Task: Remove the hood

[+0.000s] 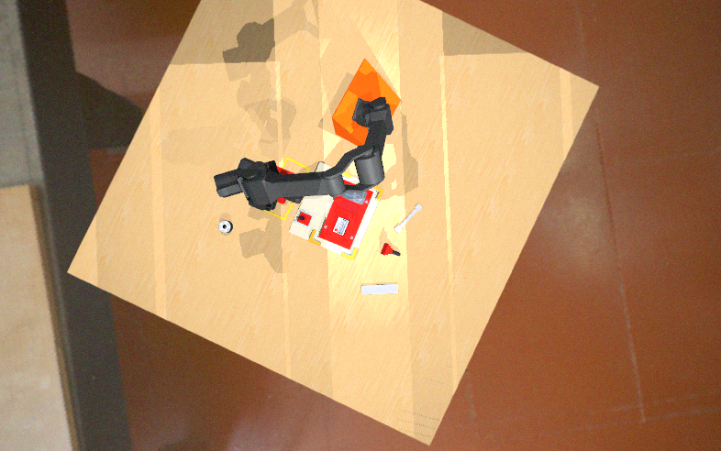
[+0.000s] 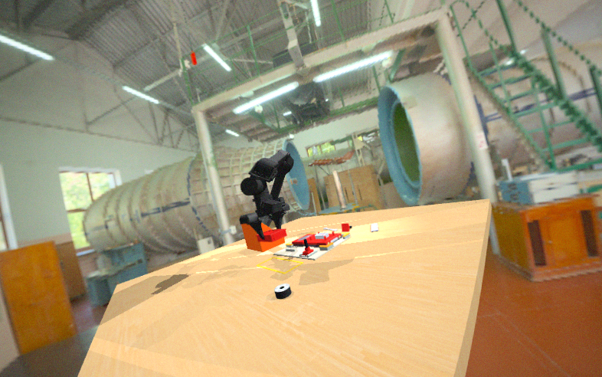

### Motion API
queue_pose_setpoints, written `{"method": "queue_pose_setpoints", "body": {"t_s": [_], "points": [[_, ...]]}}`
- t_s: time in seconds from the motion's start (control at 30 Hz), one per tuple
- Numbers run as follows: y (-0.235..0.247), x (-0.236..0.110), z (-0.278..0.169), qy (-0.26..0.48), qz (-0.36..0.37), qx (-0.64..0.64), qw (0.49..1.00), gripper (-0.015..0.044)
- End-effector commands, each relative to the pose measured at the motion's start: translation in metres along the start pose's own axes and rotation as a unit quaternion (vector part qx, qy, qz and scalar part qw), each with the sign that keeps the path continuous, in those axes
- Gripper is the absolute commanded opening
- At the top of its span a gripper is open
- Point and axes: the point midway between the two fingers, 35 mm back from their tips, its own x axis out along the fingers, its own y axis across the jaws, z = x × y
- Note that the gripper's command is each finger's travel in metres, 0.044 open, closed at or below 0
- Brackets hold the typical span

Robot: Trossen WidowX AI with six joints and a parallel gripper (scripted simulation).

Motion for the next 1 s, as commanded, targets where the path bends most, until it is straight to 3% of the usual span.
{"method": "queue_pose_setpoints", "body": {"t_s": [0.0,0.97], "points": [[-0.002,0.002,0.0,0.0,-0.002,-0.003,1.0,0.0],[-0.003,0.024,0.001,0.0,-0.002,-0.003,1.0,0.0]]}}
